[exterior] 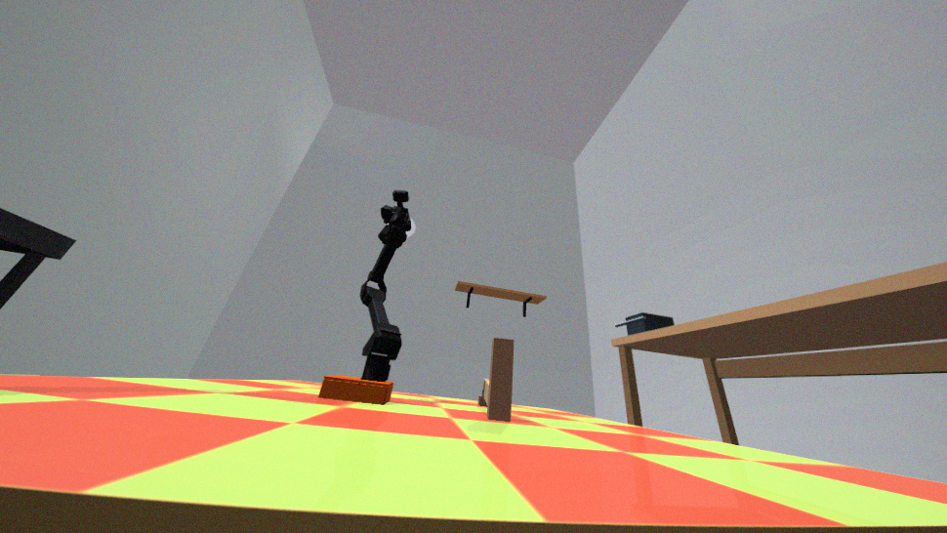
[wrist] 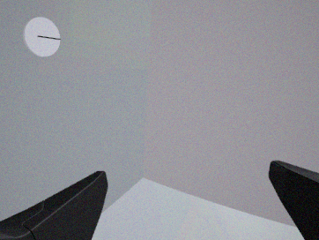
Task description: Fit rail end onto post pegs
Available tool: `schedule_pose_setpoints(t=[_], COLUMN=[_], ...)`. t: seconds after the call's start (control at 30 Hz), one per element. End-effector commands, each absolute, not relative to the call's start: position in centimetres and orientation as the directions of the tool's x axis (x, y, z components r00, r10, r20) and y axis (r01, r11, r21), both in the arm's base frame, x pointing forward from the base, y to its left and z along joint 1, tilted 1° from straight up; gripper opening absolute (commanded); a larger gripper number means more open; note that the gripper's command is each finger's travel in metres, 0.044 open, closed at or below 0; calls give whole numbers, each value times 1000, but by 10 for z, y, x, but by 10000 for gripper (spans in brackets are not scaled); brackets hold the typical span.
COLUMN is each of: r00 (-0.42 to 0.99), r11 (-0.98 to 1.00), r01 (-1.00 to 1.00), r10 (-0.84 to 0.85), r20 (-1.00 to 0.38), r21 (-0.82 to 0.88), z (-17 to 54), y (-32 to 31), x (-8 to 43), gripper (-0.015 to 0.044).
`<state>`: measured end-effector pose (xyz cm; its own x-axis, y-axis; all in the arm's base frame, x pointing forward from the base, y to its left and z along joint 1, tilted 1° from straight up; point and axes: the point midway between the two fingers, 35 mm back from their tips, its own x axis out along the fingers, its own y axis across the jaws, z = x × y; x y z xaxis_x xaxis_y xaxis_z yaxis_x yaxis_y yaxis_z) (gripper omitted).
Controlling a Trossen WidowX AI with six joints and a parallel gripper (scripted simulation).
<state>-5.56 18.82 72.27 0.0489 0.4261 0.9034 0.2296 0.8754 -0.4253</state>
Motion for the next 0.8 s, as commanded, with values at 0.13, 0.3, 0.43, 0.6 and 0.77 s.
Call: schedule_pose_setpoints(t=[0.13, 0.3, 0.43, 0.6, 0.77], r00=[159, 239, 341, 471, 586], r11=[953, 962, 949, 930, 920], r01=[220, 253, 314, 363, 380], r10=[177, 44, -93, -232, -323], r20=[971, 970, 935, 851, 743], r21=[-210, -106, -20, 52, 100], z=[744, 745, 737, 713, 680], y=[80, 25, -30, -88, -128], x=[-11, 22, 64, 123, 181], gripper=[440, 440, 440, 440, 440])
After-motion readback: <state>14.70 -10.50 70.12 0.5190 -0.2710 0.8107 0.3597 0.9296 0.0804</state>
